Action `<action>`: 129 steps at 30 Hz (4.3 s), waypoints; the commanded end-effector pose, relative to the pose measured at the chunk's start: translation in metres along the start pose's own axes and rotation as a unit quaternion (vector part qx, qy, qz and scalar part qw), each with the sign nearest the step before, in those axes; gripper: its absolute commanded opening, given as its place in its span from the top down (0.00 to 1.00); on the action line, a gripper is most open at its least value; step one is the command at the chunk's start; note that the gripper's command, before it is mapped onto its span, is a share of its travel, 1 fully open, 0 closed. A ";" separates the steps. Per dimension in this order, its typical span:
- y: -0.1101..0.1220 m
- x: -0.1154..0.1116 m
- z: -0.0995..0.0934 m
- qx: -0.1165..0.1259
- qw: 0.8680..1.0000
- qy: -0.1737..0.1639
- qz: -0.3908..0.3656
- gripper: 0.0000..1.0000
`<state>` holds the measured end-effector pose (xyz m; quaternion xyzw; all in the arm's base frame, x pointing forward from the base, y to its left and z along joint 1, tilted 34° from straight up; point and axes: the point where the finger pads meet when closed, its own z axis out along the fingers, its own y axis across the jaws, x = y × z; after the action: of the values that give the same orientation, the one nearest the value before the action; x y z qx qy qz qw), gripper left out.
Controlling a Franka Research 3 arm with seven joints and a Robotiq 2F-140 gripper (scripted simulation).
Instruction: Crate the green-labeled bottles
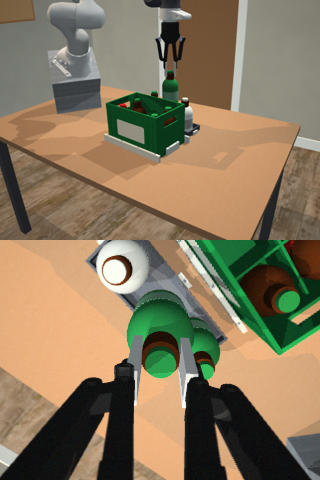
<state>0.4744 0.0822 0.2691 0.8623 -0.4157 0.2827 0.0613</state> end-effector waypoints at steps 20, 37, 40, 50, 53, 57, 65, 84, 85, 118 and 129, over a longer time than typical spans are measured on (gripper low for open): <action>-0.003 0.000 -0.011 0.001 1.000 0.001 0.002 1.00; -0.003 0.000 -0.011 0.001 1.000 0.001 0.002 1.00; -0.003 0.000 -0.011 0.001 1.000 0.001 0.002 1.00; -0.003 0.000 -0.011 0.001 1.000 0.001 0.002 1.00; -0.003 0.000 -0.011 0.001 1.000 0.001 0.002 1.00; -0.003 0.000 -0.011 0.001 1.000 0.001 0.002 1.00; -0.003 0.000 -0.013 0.001 1.000 0.001 0.002 1.00; -0.003 0.000 -0.026 0.001 1.000 0.001 0.002 1.00; -0.003 0.000 -0.026 0.001 1.000 0.001 0.002 1.00; -0.002 0.000 -0.051 0.001 1.000 0.001 0.002 1.00; -0.002 0.000 -0.051 0.001 1.000 0.001 0.002 1.00</action>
<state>0.4523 0.0984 0.3070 0.8621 -0.4179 0.2797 0.0625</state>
